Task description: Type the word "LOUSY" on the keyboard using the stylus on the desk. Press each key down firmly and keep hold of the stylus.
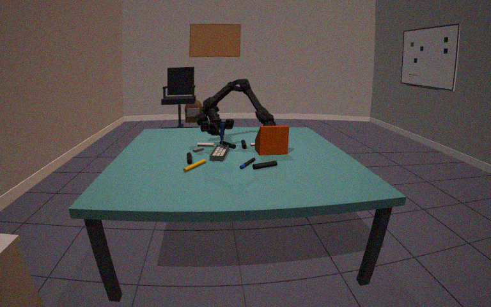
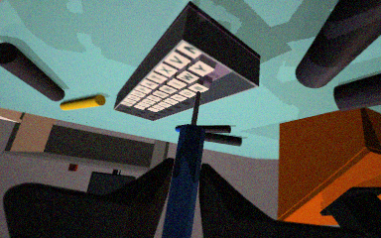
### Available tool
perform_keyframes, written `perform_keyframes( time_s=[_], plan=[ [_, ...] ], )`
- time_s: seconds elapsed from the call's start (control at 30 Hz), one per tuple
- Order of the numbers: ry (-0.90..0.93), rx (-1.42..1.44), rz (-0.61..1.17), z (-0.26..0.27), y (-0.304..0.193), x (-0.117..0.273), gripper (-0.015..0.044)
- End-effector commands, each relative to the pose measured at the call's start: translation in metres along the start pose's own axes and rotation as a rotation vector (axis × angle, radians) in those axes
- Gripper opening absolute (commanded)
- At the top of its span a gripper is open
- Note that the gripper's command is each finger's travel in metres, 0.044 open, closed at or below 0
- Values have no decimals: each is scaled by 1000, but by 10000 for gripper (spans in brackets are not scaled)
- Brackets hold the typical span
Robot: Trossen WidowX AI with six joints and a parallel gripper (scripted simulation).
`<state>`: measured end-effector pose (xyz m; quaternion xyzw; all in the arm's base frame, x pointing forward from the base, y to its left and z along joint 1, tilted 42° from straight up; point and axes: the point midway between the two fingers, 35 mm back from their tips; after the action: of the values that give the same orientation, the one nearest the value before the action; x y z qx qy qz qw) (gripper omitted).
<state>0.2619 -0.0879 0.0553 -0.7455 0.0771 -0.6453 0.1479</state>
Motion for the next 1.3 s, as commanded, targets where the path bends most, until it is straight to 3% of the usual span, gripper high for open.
perform_keyframes(
  time_s=[0.0,0.1,1.27],
  plan=[
    [-1,8,-3,0,2,-2,26],
    [-1,8,-3,1,5,-2,81],
    [-2,8,-3,0,17,-9,81]
  ],
)
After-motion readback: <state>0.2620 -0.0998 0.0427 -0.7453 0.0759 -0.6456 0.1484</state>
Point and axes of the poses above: the point midway between the two fingers, 35 mm back from their tips, its own x axis back along the fingers, its own z axis across the jaws, y = z × x, and after that the axes turned 4 degrees about x, right-handed
